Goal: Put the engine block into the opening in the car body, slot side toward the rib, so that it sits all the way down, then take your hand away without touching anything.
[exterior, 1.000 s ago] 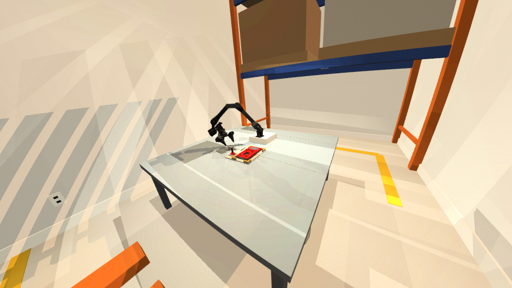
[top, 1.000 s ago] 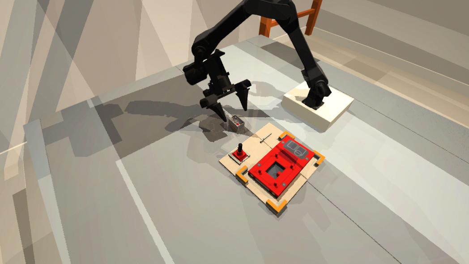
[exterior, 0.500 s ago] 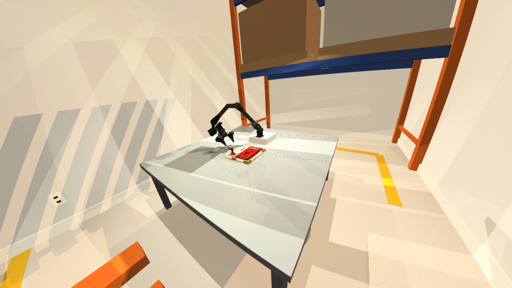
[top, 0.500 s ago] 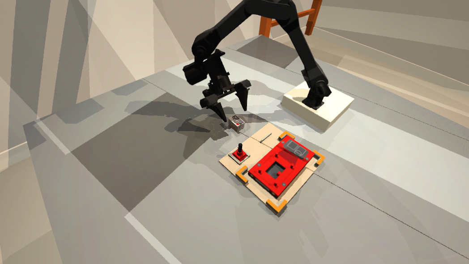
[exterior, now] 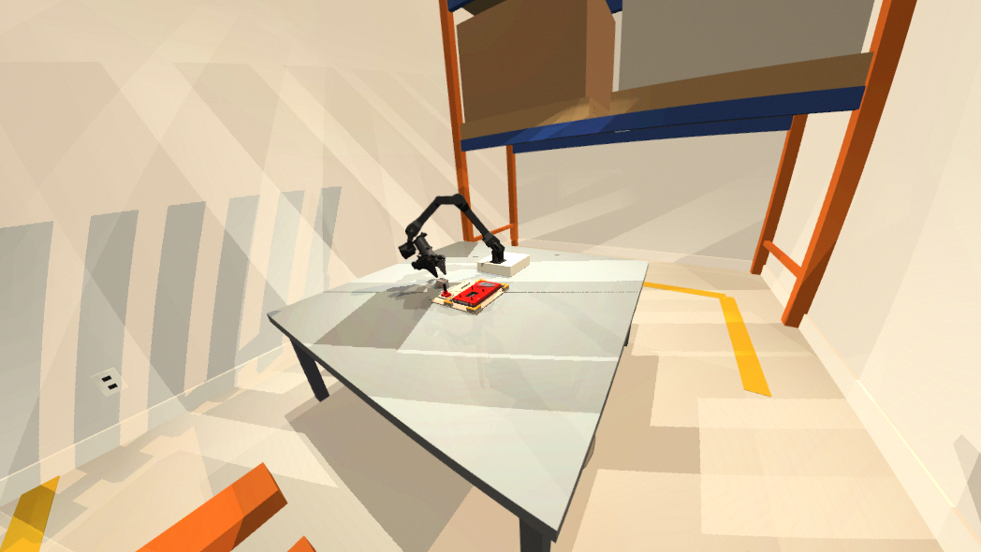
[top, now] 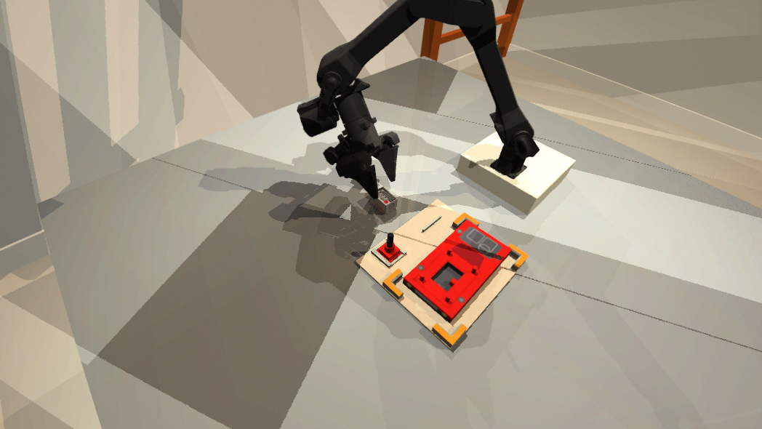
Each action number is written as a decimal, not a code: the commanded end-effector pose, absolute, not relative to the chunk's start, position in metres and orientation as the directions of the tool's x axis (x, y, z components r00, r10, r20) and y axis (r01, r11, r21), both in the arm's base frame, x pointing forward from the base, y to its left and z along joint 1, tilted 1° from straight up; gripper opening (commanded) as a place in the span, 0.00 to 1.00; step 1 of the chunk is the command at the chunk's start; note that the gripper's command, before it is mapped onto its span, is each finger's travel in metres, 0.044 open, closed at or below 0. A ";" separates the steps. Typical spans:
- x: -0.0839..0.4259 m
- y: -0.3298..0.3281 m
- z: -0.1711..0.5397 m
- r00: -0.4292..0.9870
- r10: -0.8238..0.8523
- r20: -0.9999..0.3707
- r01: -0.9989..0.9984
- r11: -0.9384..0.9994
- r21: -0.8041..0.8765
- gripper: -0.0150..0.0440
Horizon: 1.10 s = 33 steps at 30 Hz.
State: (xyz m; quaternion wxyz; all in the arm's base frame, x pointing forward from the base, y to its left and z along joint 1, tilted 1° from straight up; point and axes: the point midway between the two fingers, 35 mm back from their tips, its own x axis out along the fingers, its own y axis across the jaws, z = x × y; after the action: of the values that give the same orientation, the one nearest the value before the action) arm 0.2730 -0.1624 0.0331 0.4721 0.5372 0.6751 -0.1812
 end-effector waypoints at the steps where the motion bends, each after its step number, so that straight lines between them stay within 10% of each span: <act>1: 0.272 -0.161 0.033 0.009 0.528 -0.849 0.830 0.470 0.301 1.00; 33: 0.271 -0.151 0.037 -0.028 0.300 -0.954 -0.103 0.948 0.301 1.00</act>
State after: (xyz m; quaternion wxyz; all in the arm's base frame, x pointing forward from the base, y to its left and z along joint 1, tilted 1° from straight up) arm 0.2727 -0.1521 0.0373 0.6894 0.1141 0.7054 0.1188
